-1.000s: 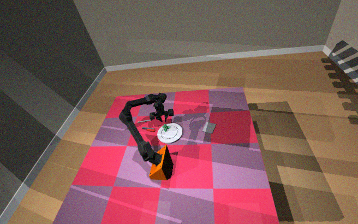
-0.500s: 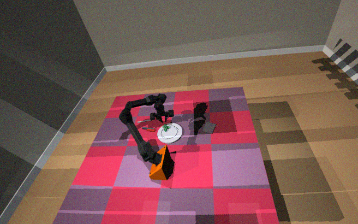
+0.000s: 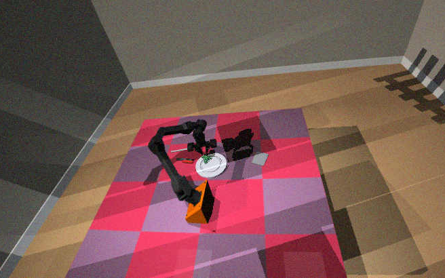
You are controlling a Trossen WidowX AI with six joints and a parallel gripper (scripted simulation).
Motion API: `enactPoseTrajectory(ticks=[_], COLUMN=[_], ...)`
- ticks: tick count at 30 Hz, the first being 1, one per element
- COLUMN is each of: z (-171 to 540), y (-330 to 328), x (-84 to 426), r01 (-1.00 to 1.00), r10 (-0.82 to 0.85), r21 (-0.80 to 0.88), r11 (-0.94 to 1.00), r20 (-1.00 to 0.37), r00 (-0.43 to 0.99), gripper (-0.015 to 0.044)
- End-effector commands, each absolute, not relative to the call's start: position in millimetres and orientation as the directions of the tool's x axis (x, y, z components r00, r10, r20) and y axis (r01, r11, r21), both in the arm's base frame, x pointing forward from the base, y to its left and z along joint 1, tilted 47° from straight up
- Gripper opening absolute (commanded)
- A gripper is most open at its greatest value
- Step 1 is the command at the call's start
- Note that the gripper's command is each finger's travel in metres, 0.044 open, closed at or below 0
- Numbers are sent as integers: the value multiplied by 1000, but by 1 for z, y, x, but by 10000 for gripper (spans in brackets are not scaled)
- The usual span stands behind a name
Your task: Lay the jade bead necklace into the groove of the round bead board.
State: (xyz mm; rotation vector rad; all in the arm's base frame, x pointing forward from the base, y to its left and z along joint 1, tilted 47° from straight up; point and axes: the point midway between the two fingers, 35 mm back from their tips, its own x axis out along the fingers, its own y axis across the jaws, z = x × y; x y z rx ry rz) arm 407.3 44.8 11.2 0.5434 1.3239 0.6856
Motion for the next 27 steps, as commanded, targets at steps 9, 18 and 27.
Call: enactPoseTrajectory(ticks=[9,18,27], z=[9,9,9], y=[48,48,48], x=[407,407,407], r01=[-141,-141,-141], r10=[723,723,723], r21=[710,710,710], r11=[690,690,690], r20=[-683,-683,-683], r00=[100,100,100], gripper=[0,0,0])
